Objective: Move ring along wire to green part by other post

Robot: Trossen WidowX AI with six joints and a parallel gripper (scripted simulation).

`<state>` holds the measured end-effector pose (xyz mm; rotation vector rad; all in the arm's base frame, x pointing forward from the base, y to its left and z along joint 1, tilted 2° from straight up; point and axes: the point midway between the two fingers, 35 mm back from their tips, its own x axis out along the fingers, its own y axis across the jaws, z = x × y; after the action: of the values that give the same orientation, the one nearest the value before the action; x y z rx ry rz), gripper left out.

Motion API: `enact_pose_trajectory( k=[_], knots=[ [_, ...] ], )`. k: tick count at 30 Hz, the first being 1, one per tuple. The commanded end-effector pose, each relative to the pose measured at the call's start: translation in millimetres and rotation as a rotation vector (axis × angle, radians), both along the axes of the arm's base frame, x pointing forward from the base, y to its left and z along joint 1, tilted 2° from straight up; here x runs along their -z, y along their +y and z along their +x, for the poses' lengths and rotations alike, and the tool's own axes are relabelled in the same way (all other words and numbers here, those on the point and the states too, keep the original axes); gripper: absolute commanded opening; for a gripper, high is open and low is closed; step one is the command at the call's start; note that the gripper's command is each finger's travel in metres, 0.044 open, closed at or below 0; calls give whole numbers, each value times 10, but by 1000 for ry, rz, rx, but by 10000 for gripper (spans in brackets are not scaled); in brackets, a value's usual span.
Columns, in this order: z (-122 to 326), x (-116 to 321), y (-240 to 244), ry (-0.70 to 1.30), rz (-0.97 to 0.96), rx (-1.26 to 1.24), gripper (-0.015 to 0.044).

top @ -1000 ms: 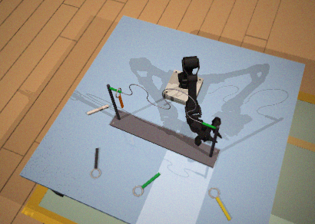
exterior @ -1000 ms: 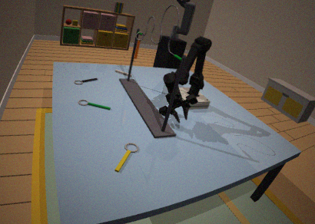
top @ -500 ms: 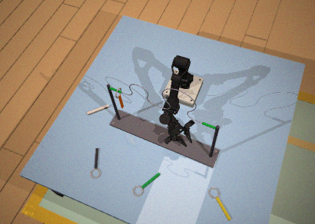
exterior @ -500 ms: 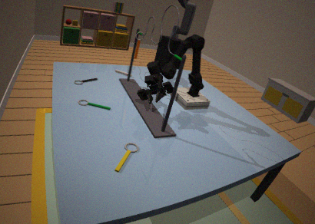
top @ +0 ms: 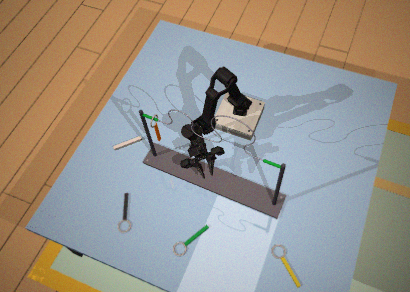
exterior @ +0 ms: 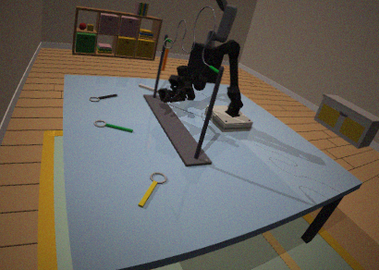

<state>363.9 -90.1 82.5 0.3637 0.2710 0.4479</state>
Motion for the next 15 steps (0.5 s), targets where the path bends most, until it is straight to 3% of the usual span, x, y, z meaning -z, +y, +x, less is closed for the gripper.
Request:
enact_pose_trajectory(
  k=[1,15],
  knots=[
    [-216,-14,-402,-58,-45,96,160],
    [-1087,-141,-1357,-196,-243,403,160]
  ],
)
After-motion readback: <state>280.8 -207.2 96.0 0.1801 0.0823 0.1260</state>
